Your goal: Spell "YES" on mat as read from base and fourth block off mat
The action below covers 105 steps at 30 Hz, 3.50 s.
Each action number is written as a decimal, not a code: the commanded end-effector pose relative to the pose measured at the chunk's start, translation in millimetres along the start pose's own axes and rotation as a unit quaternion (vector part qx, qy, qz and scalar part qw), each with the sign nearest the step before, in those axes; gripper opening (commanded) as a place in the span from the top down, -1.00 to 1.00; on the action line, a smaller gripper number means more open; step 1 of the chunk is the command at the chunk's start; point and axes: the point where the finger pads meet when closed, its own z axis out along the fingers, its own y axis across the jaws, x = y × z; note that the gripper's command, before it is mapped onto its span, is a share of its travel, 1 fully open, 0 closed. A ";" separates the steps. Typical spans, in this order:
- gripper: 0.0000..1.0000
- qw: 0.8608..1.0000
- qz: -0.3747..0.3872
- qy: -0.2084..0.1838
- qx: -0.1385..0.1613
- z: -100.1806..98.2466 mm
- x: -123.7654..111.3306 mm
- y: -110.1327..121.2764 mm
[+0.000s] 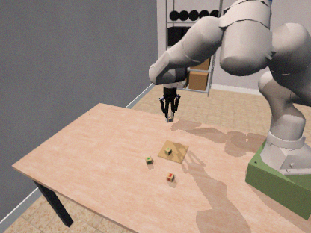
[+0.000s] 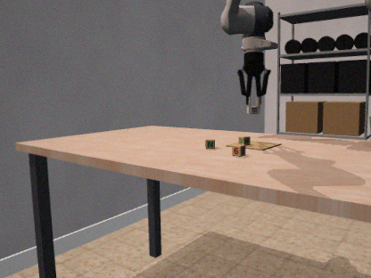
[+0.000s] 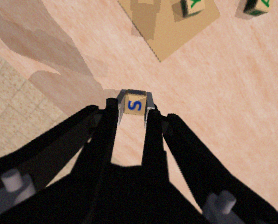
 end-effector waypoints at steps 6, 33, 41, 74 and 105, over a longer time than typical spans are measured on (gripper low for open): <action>0.68 0.994 -0.106 -0.002 0.003 -0.3 5.8 0.4; 0.68 0.955 -0.295 0.000 0.002 -0.4 27.3 4.5; 0.68 0.936 -0.353 0.000 0.002 -0.6 34.0 5.6; 0.68 0.817 -0.577 0.001 0.002 -1.3 61.9 9.6; 0.68 0.642 -0.767 0.001 0.003 -2.4 90.0 12.0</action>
